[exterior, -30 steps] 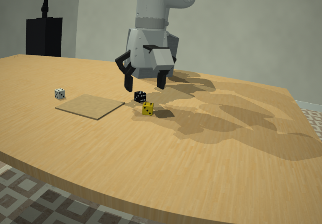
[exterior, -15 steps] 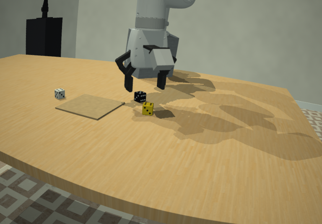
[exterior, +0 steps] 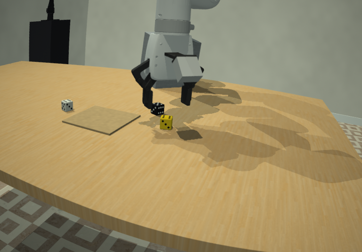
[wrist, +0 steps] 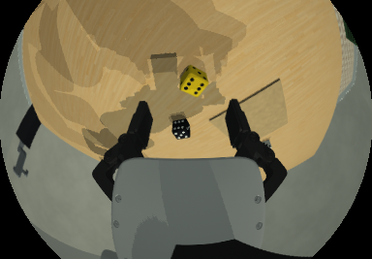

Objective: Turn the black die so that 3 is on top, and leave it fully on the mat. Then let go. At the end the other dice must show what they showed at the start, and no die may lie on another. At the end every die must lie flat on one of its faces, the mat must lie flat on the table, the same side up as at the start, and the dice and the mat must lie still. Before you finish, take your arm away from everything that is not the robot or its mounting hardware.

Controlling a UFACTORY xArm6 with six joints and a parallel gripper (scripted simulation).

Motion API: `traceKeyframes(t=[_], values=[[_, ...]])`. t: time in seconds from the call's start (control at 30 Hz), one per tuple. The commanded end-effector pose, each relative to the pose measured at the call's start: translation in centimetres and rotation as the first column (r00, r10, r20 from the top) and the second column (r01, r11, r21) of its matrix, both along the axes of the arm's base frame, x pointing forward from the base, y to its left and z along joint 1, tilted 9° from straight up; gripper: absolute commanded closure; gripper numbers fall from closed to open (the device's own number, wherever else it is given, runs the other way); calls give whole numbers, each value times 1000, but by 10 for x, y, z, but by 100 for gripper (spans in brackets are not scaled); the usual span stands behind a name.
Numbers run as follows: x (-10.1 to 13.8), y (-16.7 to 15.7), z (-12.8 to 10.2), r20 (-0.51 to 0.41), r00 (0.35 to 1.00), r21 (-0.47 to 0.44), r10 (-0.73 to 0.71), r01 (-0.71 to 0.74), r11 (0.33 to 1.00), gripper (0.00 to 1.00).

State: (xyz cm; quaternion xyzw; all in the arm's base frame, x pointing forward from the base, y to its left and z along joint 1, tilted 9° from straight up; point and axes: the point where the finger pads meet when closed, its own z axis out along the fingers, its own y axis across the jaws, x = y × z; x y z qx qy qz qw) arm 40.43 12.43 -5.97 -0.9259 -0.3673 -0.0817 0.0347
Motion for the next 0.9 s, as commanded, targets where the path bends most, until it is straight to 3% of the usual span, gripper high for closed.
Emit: traceKeyframes(t=[0.0,0.23,0.87], values=[[22,13,4,-12,1000,-14,-1,1,1000,0],[47,27,9,-12,1000,-14,-1,1,1000,0],[48,28,9,-12,1000,-14,-1,1,1000,0]])
